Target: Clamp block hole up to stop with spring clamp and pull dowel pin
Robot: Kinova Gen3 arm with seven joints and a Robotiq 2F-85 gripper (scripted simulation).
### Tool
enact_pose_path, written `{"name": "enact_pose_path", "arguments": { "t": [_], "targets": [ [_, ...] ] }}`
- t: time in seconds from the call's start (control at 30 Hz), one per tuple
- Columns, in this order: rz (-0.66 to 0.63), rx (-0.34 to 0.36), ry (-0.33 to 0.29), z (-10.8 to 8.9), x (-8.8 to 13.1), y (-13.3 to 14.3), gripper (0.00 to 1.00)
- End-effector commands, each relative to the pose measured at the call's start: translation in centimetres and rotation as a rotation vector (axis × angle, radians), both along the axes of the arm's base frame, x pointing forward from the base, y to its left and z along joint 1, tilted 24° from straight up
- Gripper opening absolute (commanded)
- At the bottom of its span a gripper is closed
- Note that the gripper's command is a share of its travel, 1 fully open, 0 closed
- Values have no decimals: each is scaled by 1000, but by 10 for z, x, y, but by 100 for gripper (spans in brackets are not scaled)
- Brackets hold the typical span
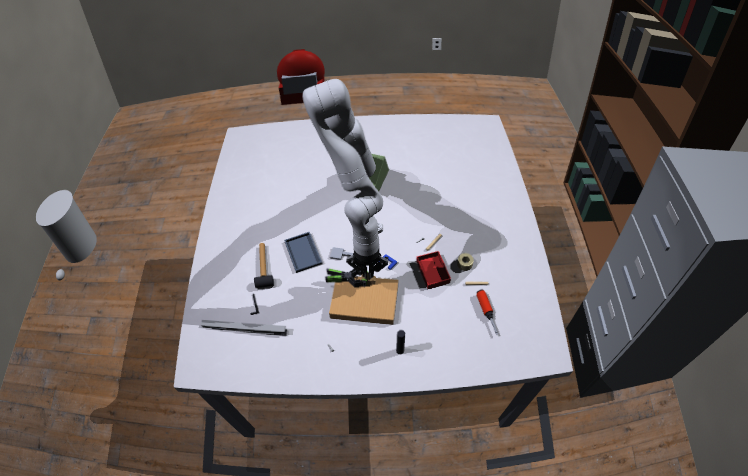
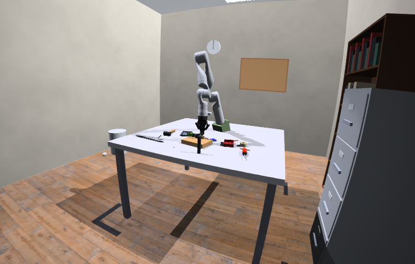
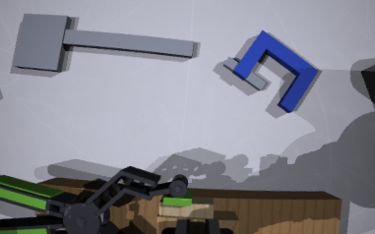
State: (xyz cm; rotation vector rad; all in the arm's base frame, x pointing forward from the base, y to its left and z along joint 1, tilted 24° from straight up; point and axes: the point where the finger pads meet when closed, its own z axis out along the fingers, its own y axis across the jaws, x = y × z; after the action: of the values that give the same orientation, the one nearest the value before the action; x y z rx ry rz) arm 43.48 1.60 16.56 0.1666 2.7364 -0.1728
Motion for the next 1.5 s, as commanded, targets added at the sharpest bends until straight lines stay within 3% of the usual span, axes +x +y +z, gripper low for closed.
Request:
{"name": "enact_pose_path", "arguments": {
  "t": [0.0, 1.47],
  "targets": [
    [2, 0, -1, 1, 0, 0, 10],
    [31, -12, 3, 1, 0, 0, 10]
  ]
}}
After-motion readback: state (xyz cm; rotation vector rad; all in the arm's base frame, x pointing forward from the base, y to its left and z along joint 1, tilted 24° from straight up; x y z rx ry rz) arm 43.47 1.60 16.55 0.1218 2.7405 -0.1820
